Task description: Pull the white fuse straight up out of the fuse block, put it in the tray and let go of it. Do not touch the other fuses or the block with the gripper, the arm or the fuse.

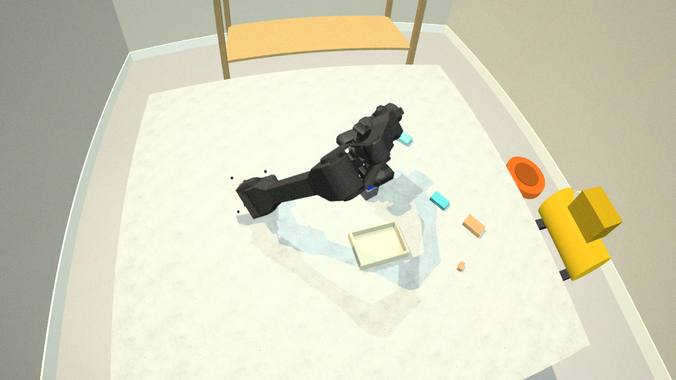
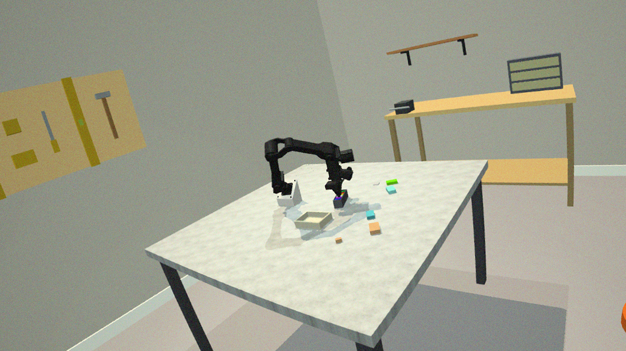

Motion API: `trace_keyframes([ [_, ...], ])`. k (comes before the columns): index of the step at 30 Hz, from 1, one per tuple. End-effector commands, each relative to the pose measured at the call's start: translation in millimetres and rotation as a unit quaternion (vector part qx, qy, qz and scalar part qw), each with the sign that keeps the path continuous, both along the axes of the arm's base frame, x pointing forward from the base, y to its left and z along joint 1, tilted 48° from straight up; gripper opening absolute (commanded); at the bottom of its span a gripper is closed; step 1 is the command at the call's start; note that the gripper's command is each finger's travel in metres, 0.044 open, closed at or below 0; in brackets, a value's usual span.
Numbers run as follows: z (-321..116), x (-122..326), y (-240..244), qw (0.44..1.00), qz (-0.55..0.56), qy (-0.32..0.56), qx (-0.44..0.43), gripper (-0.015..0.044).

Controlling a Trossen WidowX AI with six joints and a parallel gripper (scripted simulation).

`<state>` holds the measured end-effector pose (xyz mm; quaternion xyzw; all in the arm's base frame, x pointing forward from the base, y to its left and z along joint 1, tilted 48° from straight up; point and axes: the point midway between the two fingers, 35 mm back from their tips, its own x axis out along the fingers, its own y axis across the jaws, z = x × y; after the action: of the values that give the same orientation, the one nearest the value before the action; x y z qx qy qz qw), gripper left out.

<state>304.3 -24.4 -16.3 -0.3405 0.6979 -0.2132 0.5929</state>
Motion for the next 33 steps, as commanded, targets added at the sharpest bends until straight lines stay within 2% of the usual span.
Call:
trace_keyframes([
  [1, 0.0, 0.0, 0.0, 1.000, 0.000, 0.000, 0.000, 0.0059],
  [10, 0.0, 0.0, 0.0, 1.000, 0.000, 0.000, 0.000, 0.0000],
  [33, 6.3, 1.2, 7.1, 1.000, 0.000, 0.000, 0.000, 0.0000],
])
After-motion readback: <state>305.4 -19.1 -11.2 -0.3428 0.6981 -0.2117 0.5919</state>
